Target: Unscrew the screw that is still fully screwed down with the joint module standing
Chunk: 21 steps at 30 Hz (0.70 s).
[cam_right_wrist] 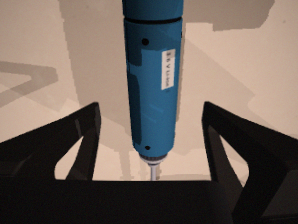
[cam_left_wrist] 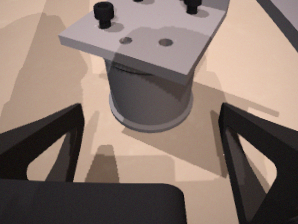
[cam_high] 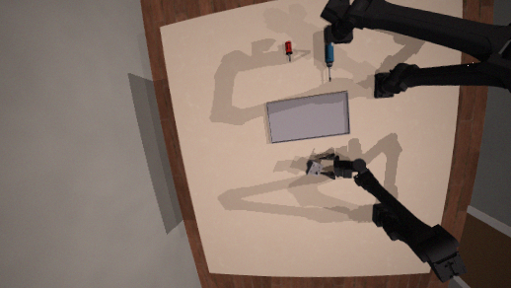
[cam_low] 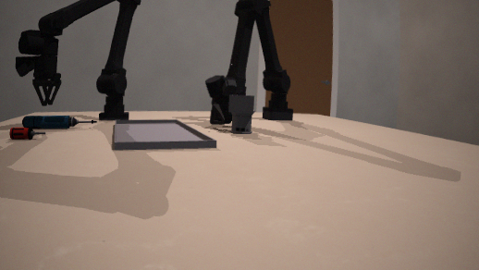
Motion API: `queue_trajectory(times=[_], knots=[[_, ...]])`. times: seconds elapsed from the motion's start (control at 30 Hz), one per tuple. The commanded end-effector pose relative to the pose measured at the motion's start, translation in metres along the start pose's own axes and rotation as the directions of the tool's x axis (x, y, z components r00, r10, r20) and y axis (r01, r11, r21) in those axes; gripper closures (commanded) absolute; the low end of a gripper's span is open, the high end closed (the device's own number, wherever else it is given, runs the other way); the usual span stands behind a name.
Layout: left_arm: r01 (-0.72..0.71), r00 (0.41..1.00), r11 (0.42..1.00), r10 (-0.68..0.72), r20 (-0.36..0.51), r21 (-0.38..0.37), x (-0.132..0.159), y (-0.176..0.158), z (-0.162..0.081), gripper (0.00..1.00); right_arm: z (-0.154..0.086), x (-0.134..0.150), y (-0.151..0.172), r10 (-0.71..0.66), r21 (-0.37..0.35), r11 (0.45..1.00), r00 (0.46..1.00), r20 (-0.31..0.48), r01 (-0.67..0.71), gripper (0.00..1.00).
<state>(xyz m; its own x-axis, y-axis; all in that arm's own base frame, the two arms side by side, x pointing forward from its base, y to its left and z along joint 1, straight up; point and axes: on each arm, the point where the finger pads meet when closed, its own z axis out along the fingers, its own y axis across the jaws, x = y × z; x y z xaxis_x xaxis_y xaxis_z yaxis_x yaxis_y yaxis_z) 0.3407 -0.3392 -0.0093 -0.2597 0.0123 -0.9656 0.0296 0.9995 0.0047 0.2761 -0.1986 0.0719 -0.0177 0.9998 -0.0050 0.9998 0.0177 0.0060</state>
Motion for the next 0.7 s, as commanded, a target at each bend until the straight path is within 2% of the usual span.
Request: queue_trajectory(times=[0.0,0.33,0.67], knots=[[0.009,1.0,1.0,-0.009,0.0,0.008,-0.005,-0.002,-0.009,0.14,-0.01,-0.007,0.009,-0.001,-0.019,1.0,1.0,0.014,0.001,0.35],[0.009,1.0,1.0,-0.009,-0.001,0.008,-0.004,-0.002,-0.026,0.14,-0.01,-0.007,0.009,-0.001,-0.019,1.0,1.0,0.014,0.001,0.35],[-0.01,1.0,1.0,0.01,-0.011,-0.006,0.004,0.004,-0.021,0.14,-0.01,-0.007,0.009,-0.001,-0.019,1.0,1.0,0.014,0.001,0.35]])
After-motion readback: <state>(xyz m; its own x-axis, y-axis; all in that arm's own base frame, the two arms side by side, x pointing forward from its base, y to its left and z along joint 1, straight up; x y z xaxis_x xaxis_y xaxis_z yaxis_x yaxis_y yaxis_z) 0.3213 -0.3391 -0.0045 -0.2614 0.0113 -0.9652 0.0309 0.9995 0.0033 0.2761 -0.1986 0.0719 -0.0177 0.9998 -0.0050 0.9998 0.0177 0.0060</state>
